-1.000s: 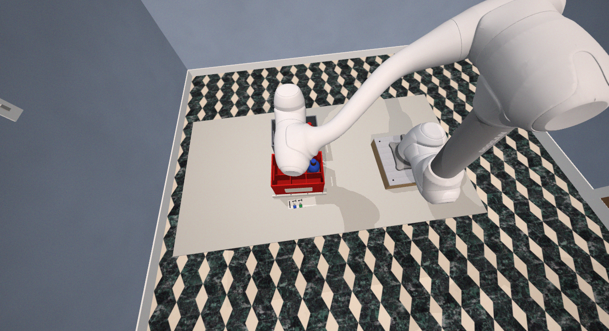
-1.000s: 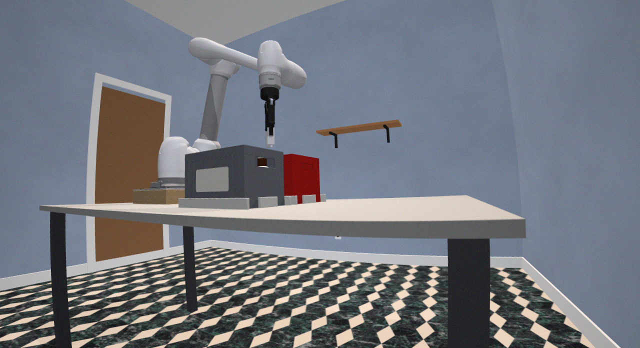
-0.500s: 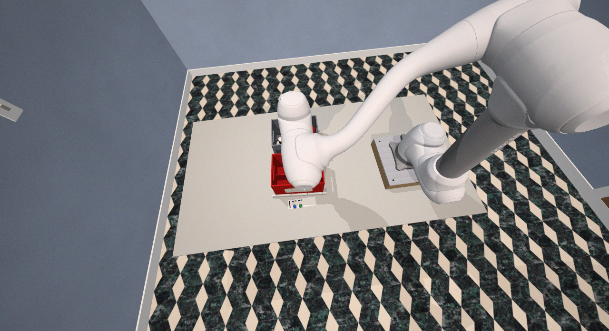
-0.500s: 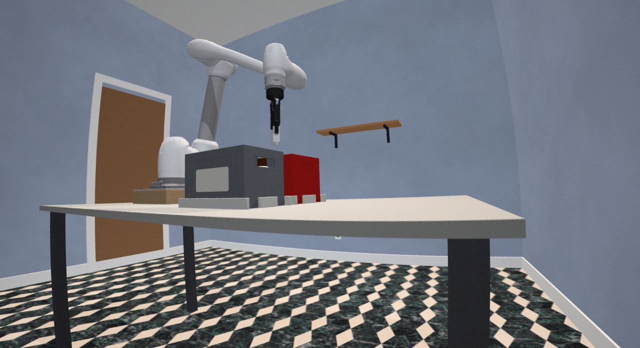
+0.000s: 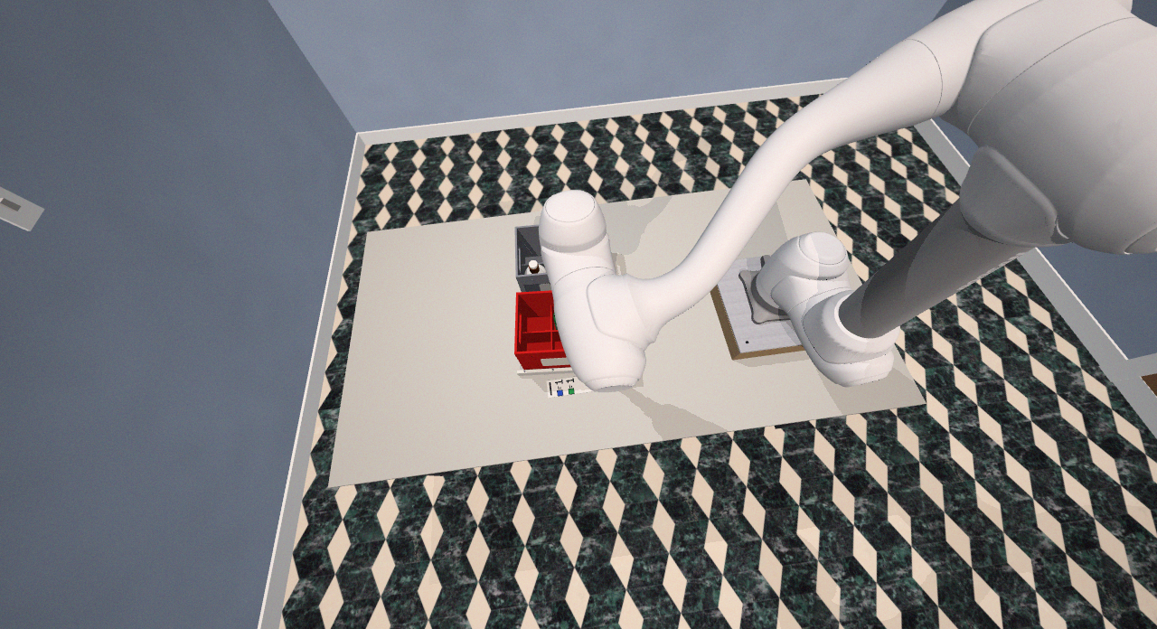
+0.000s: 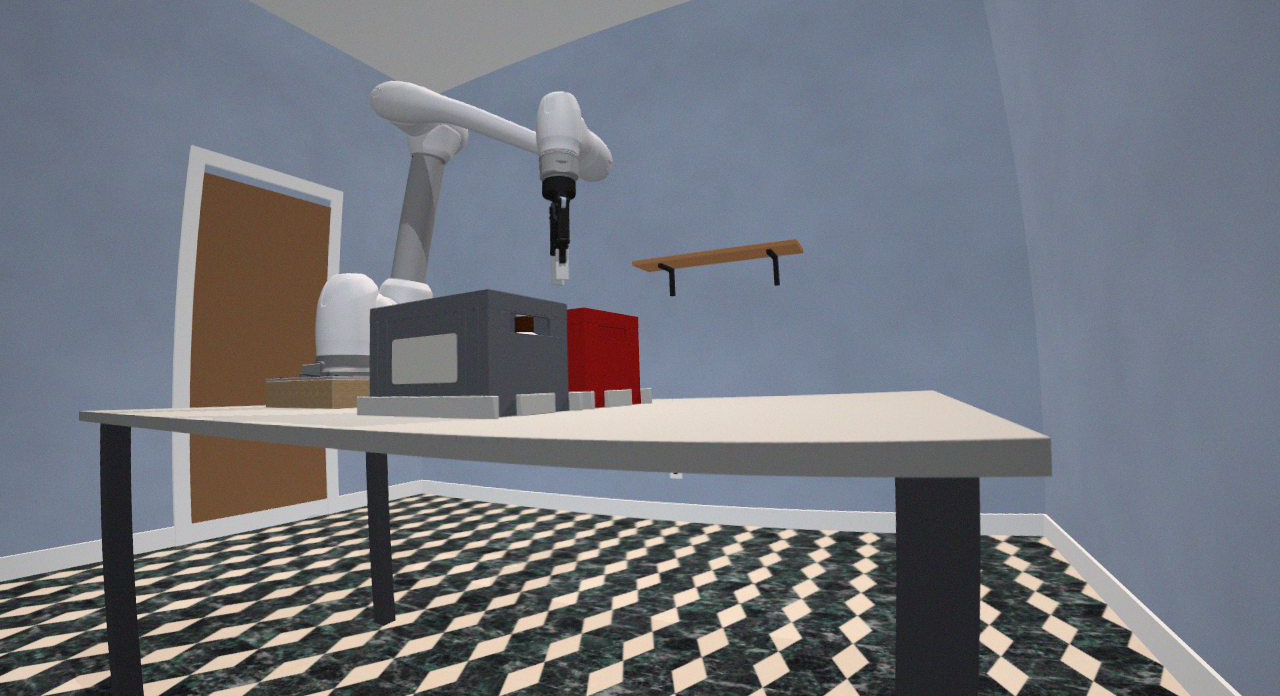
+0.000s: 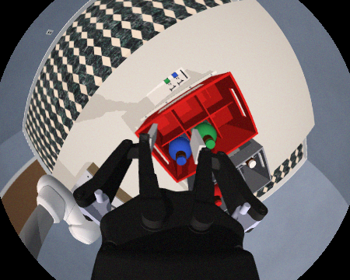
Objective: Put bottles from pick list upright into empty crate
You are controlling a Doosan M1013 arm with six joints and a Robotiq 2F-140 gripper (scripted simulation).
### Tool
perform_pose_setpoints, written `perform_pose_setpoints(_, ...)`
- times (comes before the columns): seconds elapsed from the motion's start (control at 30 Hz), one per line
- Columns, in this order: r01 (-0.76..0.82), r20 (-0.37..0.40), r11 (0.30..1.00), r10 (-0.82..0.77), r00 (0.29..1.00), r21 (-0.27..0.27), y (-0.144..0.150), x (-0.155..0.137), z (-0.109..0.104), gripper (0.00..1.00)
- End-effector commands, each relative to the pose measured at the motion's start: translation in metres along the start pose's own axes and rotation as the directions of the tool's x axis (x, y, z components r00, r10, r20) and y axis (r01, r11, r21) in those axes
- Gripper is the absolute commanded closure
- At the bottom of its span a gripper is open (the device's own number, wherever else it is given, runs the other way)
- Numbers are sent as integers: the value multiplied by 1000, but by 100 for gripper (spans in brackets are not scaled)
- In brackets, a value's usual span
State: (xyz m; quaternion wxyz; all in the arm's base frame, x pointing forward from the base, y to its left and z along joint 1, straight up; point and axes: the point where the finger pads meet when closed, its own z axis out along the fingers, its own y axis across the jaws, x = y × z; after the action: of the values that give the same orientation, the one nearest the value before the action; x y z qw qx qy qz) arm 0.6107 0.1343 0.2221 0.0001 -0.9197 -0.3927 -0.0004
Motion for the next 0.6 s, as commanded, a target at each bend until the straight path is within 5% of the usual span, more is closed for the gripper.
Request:
perform_pose_setpoints(0.0,0,0,1000,0,1000,0,-17,9,-7,62)
perform_pose_setpoints(0.57,0,0,1000,0,1000,0,-80,41,-31,62)
